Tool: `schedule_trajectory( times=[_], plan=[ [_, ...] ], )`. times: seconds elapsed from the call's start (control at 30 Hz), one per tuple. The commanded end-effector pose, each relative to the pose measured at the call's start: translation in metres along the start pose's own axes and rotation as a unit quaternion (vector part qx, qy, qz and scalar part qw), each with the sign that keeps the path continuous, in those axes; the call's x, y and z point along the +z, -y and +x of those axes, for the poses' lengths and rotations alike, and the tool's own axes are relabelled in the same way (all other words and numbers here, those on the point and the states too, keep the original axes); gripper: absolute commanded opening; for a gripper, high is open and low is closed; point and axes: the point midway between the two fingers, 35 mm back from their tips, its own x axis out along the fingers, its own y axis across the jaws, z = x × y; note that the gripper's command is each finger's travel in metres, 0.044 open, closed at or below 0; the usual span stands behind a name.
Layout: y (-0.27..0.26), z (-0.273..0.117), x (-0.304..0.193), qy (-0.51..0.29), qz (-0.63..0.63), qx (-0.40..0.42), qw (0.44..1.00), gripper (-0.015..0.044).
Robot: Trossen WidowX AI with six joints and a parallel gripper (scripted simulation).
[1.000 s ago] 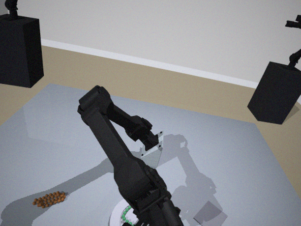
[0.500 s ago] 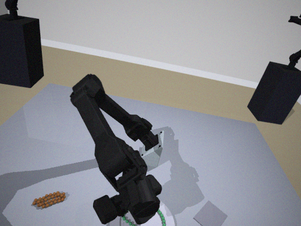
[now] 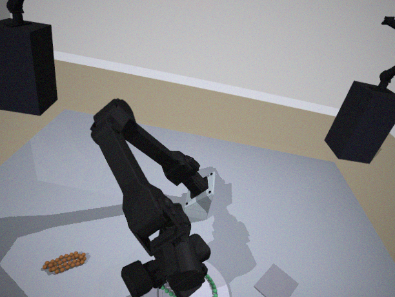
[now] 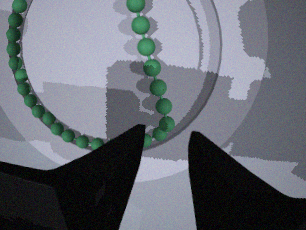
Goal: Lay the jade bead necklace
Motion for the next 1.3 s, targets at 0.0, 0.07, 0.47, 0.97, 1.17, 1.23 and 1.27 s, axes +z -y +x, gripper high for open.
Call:
schedule_trajectory(
  times=[0.0,0.07,0.47,0.97,1.17,1.23,1.27],
  plan=[
    [-0.001,0.006,-0.001,-0.001,-0.003,-0.002,1.000,0.0120],
    [0.000,0.010,-0.001,-0.001,-0.003,-0.002,1.000,0.0120],
    [0.000,0.019,-0.002,-0.002,0.001,-0.001,1.000,0.0041],
    [0.000,0.019,-0.002,-0.002,0.001,-0.001,1.000,0.0000],
    [0.000,0.019,-0.002,-0.002,0.001,-0.001,1.000,0.0000],
    [0.000,0.019,-0.002,-0.002,0.001,-0.001,1.000,0.0000],
    [0.000,0.019,-0.002,-0.002,0.001,-0.001,1.000,0.0000]
  ],
)
